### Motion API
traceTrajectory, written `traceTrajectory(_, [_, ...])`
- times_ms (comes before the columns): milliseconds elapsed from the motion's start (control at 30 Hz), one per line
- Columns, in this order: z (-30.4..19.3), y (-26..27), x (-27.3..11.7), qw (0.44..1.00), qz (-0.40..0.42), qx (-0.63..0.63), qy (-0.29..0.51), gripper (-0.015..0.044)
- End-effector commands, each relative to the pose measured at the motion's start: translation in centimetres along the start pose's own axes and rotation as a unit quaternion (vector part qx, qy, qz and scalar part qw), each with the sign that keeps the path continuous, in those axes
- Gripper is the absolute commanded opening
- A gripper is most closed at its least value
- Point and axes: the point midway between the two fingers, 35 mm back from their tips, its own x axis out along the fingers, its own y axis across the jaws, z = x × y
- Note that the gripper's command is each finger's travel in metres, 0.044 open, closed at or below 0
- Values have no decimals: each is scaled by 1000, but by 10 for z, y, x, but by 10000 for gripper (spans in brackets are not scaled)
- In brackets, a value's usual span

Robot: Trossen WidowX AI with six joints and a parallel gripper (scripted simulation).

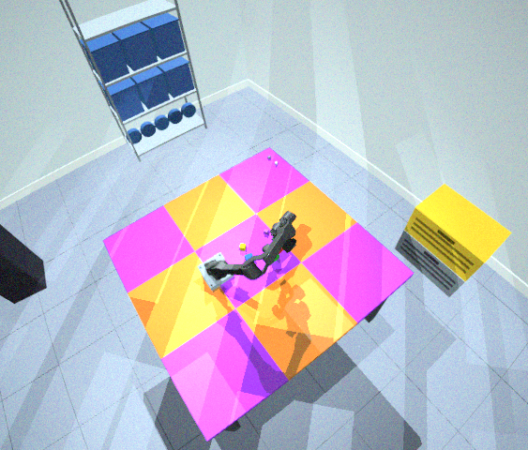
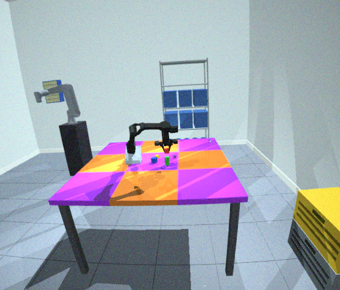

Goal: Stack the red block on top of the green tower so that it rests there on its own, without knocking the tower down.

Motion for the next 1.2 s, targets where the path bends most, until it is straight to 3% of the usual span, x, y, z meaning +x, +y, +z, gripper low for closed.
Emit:
traceTrajectory(0, [-29,1,1,1000,-3,-7,3,0])
traceTrajectory(200, [-41,1,2,1000,-3,-6,2,0])
traceTrajectory(733, [-35,2,49,1000,-3,-6,1,0])
traceTrajectory(1167, [-35,2,49,1000,-3,-6,1,0])
